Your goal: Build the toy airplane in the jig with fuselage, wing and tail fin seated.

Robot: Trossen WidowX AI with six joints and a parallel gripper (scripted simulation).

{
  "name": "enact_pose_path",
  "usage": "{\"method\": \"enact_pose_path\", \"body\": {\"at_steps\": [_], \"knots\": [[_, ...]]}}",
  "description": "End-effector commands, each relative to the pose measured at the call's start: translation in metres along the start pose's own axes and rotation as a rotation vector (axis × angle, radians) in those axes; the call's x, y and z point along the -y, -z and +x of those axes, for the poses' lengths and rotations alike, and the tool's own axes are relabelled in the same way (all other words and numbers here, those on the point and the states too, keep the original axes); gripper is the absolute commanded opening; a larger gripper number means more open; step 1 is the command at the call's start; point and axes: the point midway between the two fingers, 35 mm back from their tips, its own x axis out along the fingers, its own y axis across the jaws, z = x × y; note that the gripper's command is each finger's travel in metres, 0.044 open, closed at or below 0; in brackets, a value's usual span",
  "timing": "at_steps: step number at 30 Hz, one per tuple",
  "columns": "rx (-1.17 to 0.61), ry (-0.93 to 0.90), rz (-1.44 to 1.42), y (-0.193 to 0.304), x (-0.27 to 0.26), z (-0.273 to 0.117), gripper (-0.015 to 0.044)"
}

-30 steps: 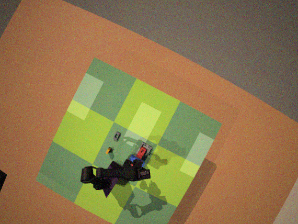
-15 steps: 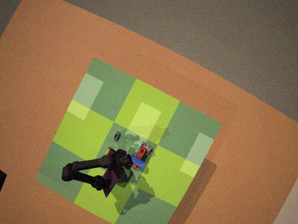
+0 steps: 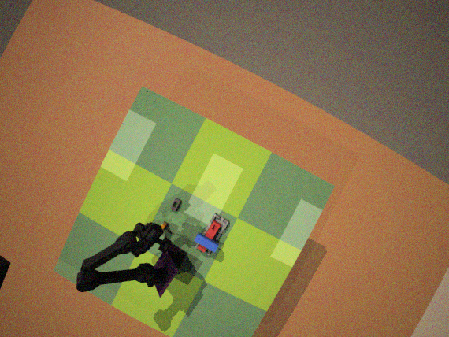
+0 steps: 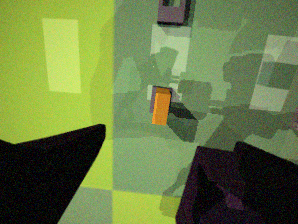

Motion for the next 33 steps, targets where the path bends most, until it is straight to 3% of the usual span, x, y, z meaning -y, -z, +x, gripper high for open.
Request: {"method": "enact_pose_path", "body": {"at_steps": [1, 9, 33], "knots": [[-0.005, -0.010, 0.015, 0.006, -0.004, 0.002, 0.0440], [-0.004, -0.011, 0.014, 0.007, -0.005, 0.057, 0.0440], [-0.006, -0.008, 0.012, 0.005, -0.004, 0.097, 0.0440]]}}
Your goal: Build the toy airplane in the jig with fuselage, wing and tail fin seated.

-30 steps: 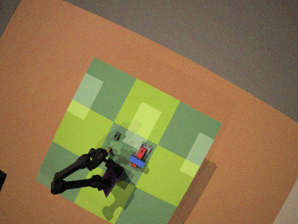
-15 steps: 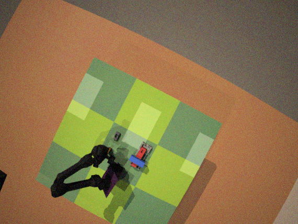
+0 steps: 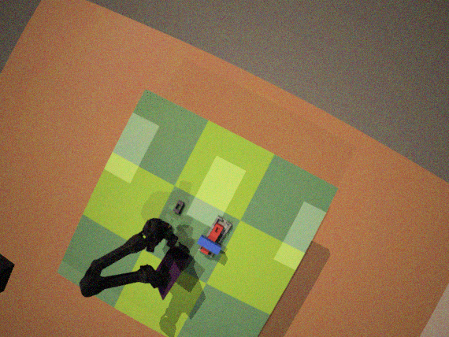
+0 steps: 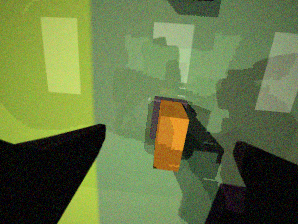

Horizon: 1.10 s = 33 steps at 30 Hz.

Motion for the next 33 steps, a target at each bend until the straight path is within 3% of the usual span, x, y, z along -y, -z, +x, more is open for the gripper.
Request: {"method": "enact_pose_path", "body": {"at_steps": [1, 20, 33], "knots": [[-0.005, 0.006, 0.010, 0.001, 0.002, 0.007, 0.0440], [-0.003, -0.001, 0.012, 0.004, 0.001, 0.034, 0.0440], [-0.003, -0.001, 0.012, 0.004, 0.001, 0.034, 0.0099]]}}
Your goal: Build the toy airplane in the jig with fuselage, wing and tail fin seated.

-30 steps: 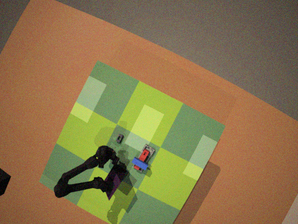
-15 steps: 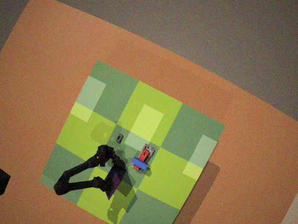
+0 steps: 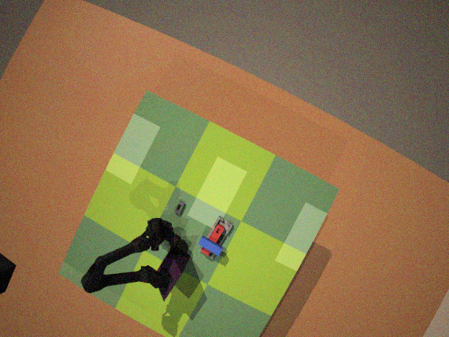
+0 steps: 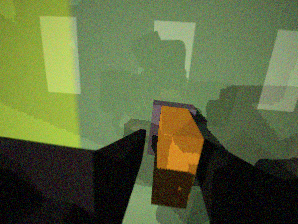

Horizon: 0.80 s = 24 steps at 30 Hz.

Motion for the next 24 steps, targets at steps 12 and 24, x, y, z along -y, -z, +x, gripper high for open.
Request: {"method": "enact_pose_path", "body": {"at_steps": [12, 24], "knots": [[0.007, 0.006, 0.004, 0.000, 0.000, -0.003, 0.0000], [0.015, 0.036, -0.003, -0.005, 0.005, -0.027, 0.0000]]}}
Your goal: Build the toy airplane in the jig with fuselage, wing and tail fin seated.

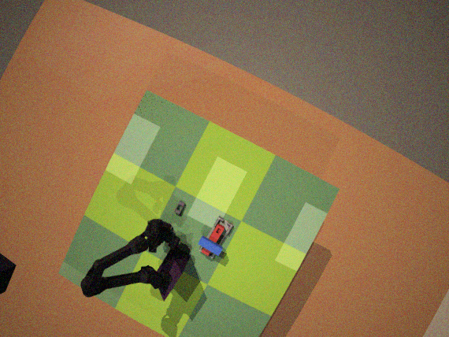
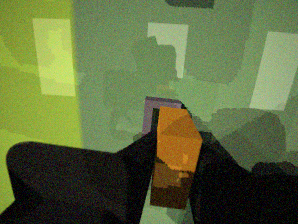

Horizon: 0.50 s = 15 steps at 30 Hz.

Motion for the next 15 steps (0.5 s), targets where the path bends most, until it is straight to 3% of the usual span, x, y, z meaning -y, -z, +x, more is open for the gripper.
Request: {"method": "enact_pose_path", "body": {"at_steps": [1, 15], "knots": [[0.002, 0.004, -0.009, -0.004, 0.001, -0.010, 0.0000], [-0.010, 0.019, -0.008, -0.008, 0.007, -0.049, 0.0000]]}}
